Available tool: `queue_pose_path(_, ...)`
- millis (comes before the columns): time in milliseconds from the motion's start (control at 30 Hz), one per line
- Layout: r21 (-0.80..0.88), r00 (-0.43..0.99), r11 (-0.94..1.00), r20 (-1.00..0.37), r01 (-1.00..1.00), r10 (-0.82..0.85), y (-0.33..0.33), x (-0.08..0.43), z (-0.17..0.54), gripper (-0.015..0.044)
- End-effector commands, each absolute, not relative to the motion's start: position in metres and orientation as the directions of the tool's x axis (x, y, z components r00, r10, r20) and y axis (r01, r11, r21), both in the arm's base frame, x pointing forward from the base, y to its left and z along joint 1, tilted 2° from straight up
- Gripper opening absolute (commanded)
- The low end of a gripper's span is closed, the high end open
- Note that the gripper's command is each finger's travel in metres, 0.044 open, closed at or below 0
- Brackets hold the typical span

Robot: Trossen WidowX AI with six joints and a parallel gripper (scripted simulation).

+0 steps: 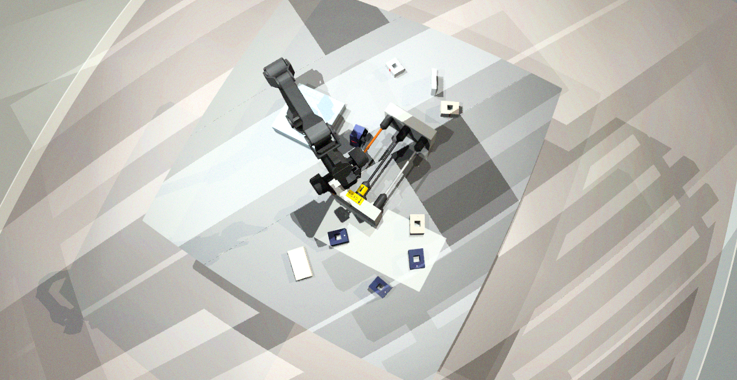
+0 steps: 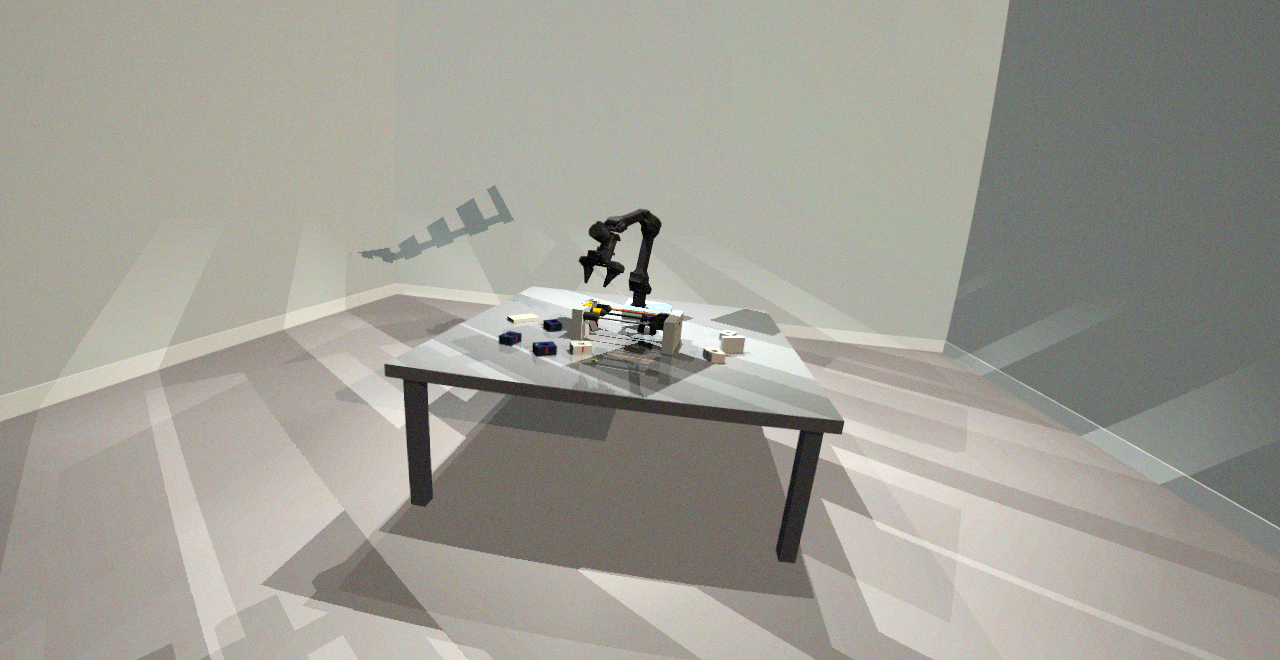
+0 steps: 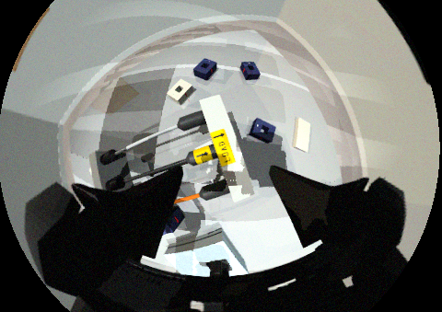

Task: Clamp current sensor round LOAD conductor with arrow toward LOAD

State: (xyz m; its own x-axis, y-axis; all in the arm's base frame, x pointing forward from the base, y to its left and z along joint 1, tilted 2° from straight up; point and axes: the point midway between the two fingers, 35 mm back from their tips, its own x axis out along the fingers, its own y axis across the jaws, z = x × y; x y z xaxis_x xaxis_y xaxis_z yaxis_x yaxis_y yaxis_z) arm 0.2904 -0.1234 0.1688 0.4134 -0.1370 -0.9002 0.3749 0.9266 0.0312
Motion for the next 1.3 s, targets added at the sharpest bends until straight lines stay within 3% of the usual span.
queue_pose_path(0, 0.036, 0.398, 0.927, -0.909, 0.374, -0.125, -0.123, 0.289, 0.171, 0.0440)
queue_pose_path(500, 0.038, 0.396, 0.929, -0.910, 0.369, -0.120, -0.121, 0.289, 0.170, 0.0440)
queue_pose_path(733, 0.064, 0.282, 0.981, -0.959, 0.185, 0.009, -0.026, 0.275, 0.143, 0.0440)
queue_pose_path(1000, 0.053, 0.092, 0.997, -0.994, -0.051, 0.057, 0.064, 0.217, 0.114, 0.0440)
queue_pose_path(1267, 0.039, 0.036, 0.992, -0.998, -0.124, 0.044, 0.083, 0.194, 0.105, 0.0440)
